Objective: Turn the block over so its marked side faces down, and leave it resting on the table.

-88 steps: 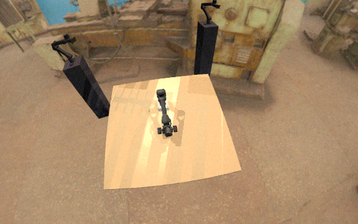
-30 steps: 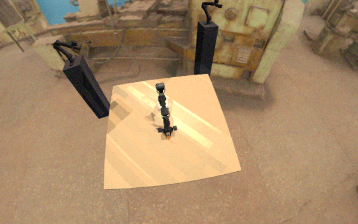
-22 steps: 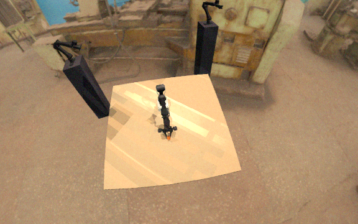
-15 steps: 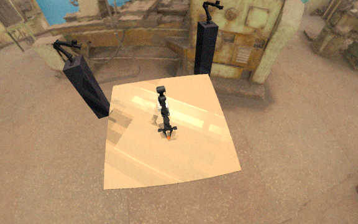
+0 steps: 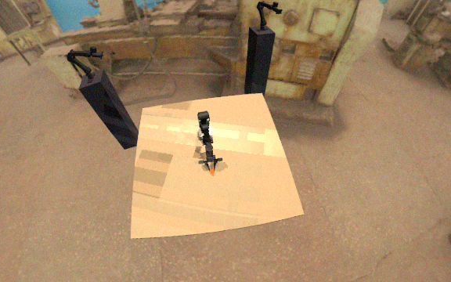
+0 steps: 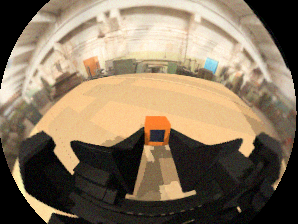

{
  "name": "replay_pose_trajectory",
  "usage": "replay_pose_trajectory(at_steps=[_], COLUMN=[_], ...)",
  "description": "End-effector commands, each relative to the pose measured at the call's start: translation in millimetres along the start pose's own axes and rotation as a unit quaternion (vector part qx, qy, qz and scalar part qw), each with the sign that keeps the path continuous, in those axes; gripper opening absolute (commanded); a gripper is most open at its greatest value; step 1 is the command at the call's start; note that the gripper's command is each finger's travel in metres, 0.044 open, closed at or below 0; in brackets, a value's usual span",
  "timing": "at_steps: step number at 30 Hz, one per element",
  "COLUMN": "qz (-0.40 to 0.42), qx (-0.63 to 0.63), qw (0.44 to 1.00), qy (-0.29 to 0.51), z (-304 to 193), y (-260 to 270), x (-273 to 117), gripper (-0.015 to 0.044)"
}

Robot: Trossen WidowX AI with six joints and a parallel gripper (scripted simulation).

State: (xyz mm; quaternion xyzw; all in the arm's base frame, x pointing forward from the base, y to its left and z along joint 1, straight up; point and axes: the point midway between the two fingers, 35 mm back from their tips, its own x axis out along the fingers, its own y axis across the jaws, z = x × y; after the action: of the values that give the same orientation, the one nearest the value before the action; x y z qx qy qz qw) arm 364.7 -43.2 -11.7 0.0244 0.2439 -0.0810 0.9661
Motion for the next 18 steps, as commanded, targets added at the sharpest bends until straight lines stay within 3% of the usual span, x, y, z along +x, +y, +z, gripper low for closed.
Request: replay_pose_trajectory(at_steps=[1, 12, 18], qz=[-0.002, -0.002, -0.002], qx=[-0.003, -0.003, -0.003], qw=[1.000, 1.000, 1.000], qy=[-0.007, -0.007, -0.007], z=[0.3, 0.3, 0.3], y=[-0.6, -0.6, -0.6], x=[-2.1, -2.1, -2.1], gripper=[0.0000, 0.0000, 0.0157])
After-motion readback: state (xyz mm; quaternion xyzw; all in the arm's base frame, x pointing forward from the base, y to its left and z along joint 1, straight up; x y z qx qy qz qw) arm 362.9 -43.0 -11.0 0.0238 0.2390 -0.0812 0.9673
